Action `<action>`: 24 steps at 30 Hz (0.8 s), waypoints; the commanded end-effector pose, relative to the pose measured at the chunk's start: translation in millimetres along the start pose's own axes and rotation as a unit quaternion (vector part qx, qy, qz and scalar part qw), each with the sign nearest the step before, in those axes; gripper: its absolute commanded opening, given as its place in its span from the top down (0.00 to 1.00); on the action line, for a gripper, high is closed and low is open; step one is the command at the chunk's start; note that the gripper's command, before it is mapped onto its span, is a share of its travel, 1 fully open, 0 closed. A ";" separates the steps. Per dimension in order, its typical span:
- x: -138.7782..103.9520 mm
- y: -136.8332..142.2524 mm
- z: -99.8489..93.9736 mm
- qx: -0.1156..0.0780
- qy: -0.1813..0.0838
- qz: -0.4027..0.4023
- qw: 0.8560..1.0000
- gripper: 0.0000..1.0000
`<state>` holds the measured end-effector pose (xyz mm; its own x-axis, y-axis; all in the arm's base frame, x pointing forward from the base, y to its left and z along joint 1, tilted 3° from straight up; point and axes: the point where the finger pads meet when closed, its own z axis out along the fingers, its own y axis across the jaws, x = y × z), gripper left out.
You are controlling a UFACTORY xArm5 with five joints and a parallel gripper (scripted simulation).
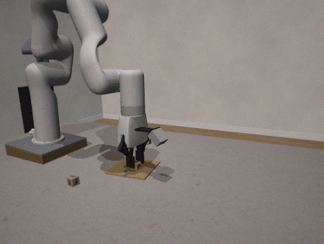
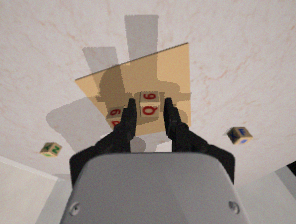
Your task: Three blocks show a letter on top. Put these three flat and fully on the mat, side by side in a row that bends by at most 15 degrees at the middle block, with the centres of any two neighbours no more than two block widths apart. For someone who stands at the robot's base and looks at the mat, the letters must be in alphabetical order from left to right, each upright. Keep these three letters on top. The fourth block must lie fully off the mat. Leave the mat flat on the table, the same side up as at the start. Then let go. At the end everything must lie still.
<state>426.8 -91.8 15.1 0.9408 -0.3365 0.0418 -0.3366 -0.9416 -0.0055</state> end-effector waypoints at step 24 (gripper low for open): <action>1.7 -0.2 11.4 0.000 0.002 0.000 1.000 0.58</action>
